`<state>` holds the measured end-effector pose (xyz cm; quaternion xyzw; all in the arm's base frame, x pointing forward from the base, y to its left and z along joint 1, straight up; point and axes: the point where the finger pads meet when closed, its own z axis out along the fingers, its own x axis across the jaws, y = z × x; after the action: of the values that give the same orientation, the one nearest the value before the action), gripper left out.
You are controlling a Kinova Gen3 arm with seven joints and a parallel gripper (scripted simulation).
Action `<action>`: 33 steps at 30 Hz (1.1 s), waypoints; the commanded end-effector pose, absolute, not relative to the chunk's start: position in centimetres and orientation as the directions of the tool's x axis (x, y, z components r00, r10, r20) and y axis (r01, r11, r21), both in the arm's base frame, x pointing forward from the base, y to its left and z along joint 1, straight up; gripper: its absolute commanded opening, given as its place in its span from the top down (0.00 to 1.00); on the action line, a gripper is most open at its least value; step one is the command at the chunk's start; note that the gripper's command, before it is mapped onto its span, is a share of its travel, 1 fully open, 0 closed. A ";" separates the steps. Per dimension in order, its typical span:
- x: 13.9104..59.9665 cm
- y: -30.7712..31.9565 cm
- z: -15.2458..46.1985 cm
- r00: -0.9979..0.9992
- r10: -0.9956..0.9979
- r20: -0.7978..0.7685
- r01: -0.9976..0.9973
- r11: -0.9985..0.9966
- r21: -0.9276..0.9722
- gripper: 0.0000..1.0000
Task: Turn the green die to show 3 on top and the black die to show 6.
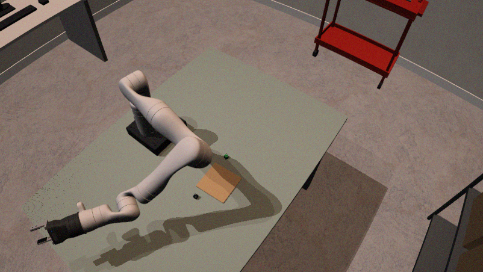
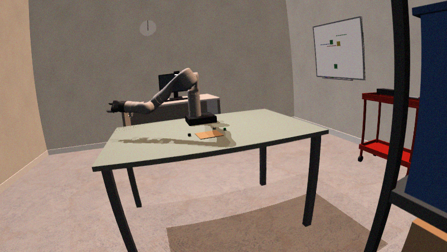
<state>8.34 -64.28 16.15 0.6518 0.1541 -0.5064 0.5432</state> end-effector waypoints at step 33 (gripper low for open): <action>7.7 -63.0 15.4 0.477 -0.362 -0.801 0.694 -0.403 0.596 0.00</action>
<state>7.53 -63.07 15.16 0.6717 0.1291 -0.5000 0.5311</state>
